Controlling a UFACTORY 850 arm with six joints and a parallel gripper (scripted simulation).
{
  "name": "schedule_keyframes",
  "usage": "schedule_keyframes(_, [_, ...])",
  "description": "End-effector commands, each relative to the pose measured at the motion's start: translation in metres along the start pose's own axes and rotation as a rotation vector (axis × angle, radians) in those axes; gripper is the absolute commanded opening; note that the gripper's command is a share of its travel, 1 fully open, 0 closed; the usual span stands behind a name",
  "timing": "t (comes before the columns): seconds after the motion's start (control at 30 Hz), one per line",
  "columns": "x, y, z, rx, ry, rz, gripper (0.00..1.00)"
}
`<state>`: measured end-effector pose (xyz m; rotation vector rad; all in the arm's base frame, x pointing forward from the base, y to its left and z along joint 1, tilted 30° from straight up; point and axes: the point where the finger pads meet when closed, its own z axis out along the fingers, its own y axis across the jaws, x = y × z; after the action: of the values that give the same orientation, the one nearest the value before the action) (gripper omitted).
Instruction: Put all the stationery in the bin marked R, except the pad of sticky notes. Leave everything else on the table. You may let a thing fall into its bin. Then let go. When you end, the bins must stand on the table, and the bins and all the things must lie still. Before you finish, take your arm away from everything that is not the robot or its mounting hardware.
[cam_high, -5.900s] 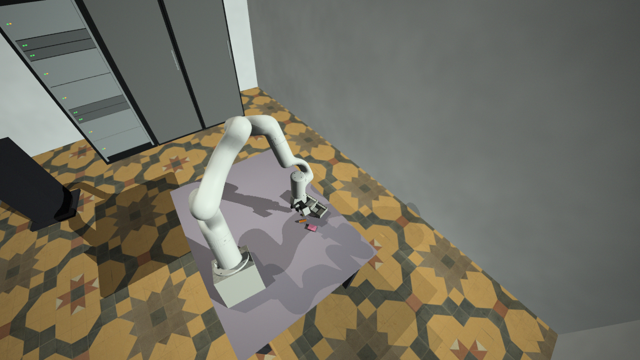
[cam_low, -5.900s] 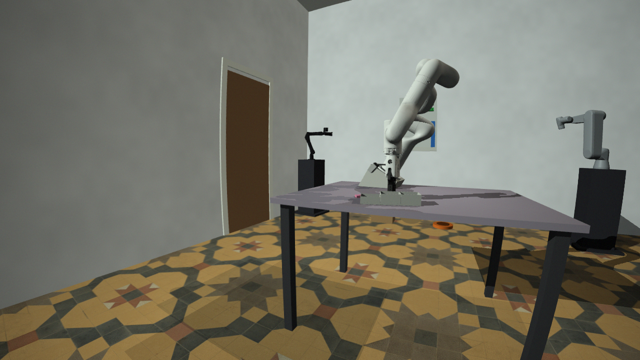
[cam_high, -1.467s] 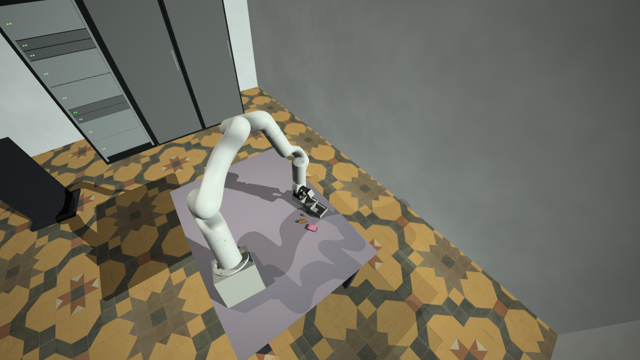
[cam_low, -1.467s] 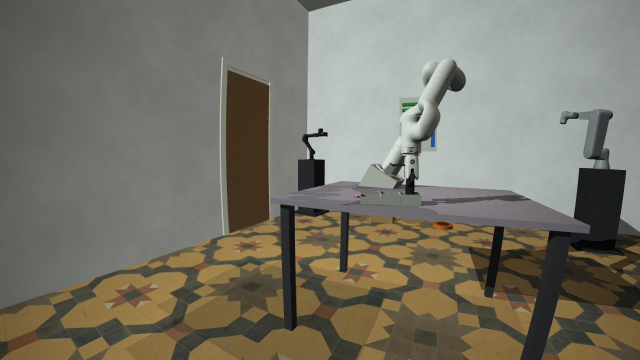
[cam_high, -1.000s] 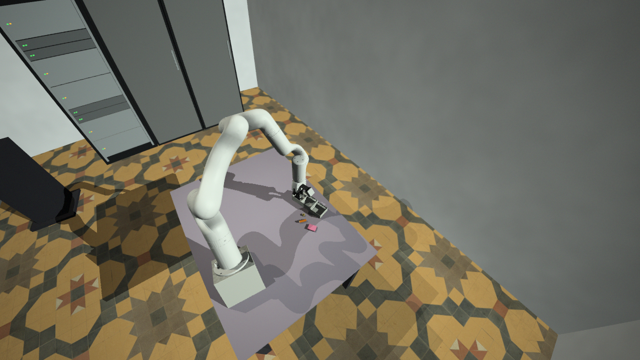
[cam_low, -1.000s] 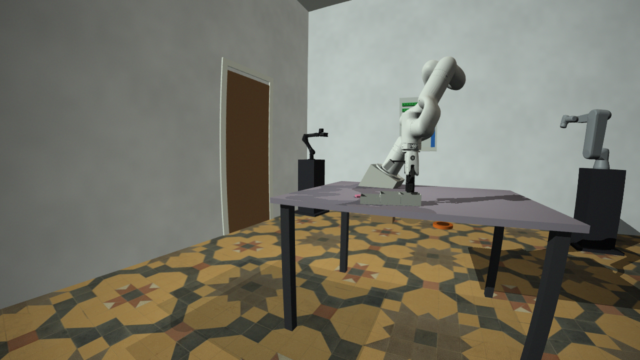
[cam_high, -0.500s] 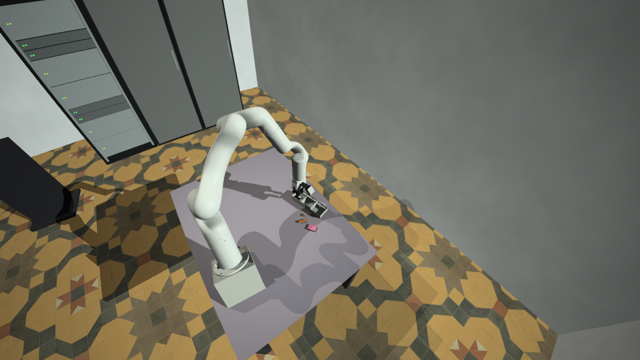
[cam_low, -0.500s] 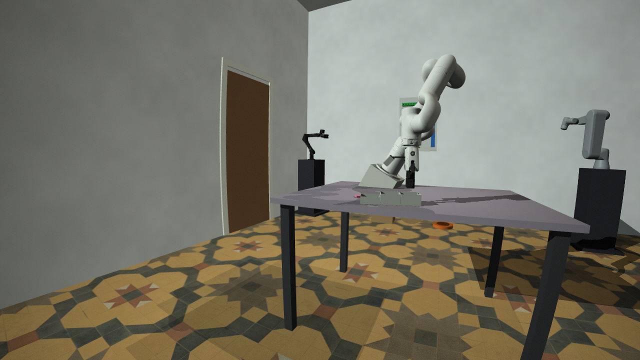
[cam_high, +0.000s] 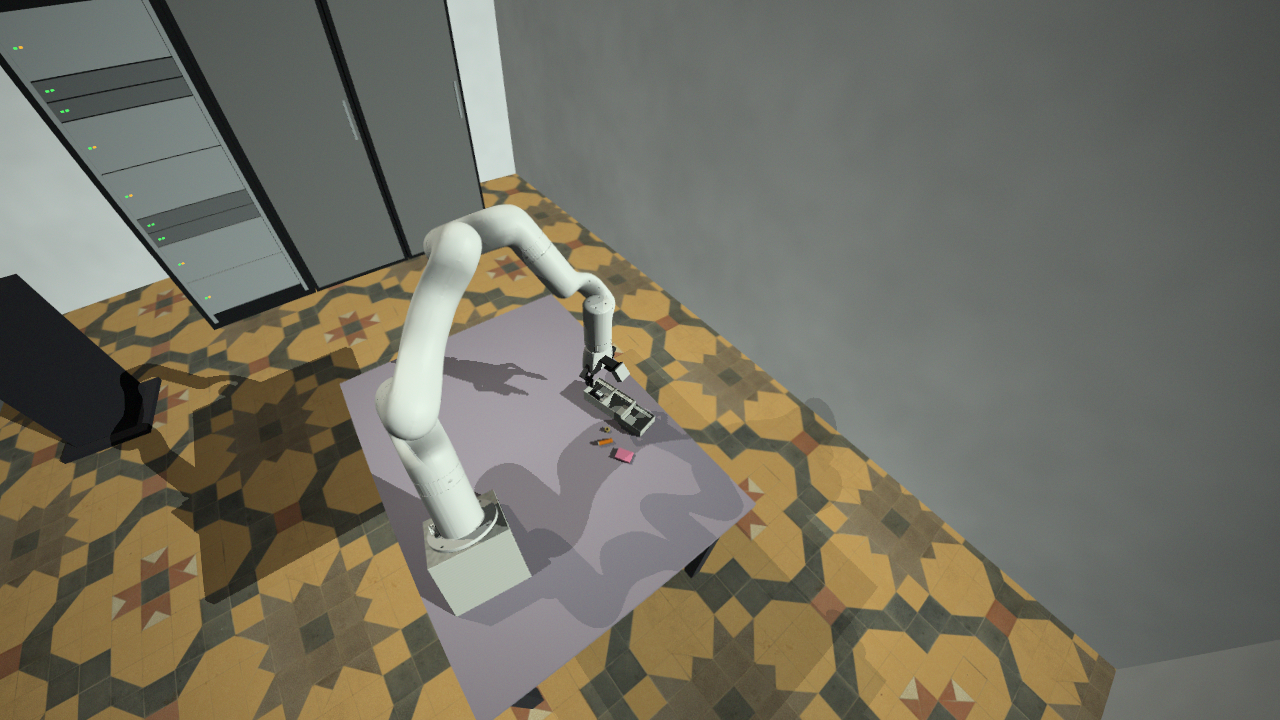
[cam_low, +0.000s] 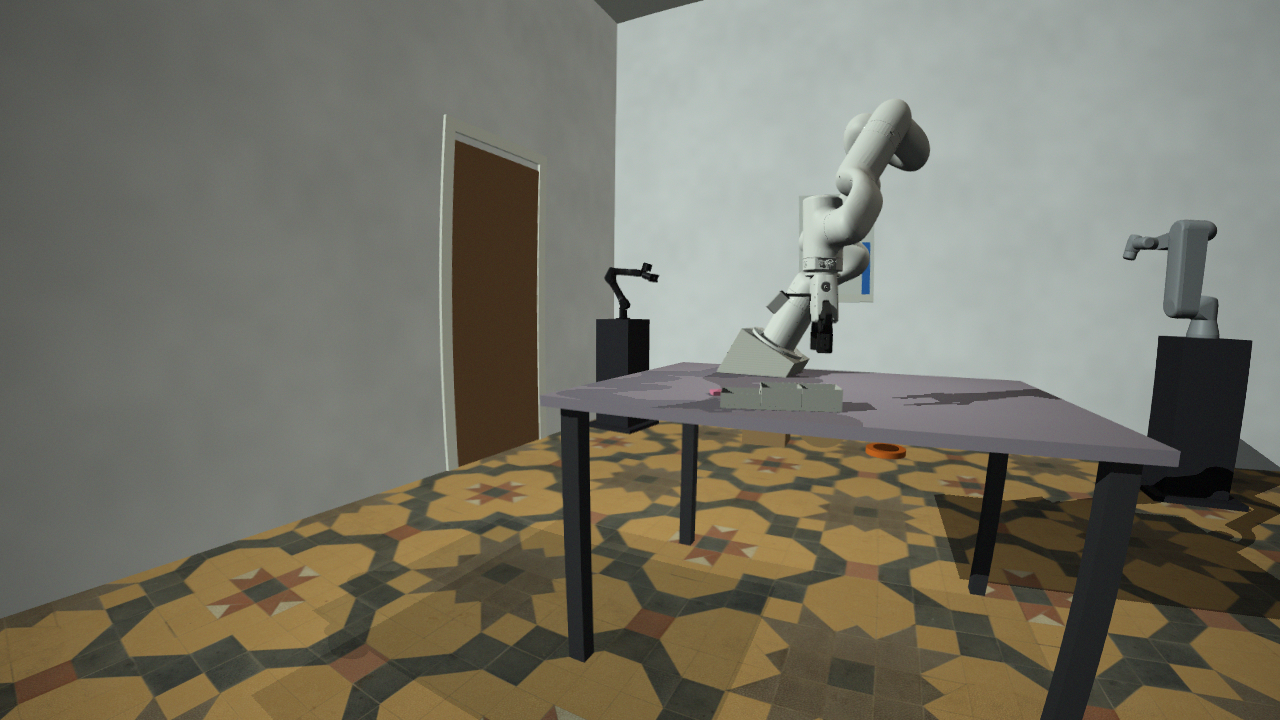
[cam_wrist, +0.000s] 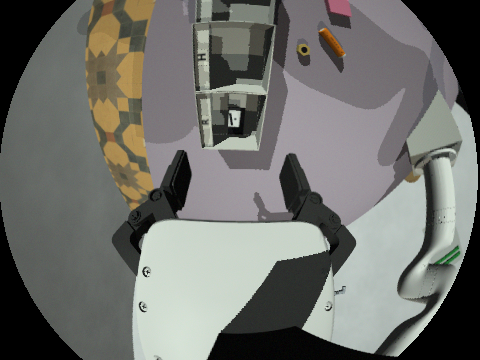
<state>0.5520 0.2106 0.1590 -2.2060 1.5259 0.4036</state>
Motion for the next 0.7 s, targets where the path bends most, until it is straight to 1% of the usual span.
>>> schedule_keyframes(0.0, [0.000, -0.001, -0.020, 0.001, 0.000, 0.000, 1.00])
schedule_keyframes(0.23, [0.000, -0.001, -0.048, 0.001, 0.000, -0.001, 1.00])
schedule_keyframes(0.3, [0.000, -0.001, -0.048, 0.001, 0.000, -0.001, 1.00])
schedule_keyframes(0.67, [0.000, -0.001, -0.091, 0.001, 0.000, -0.001, 1.00])
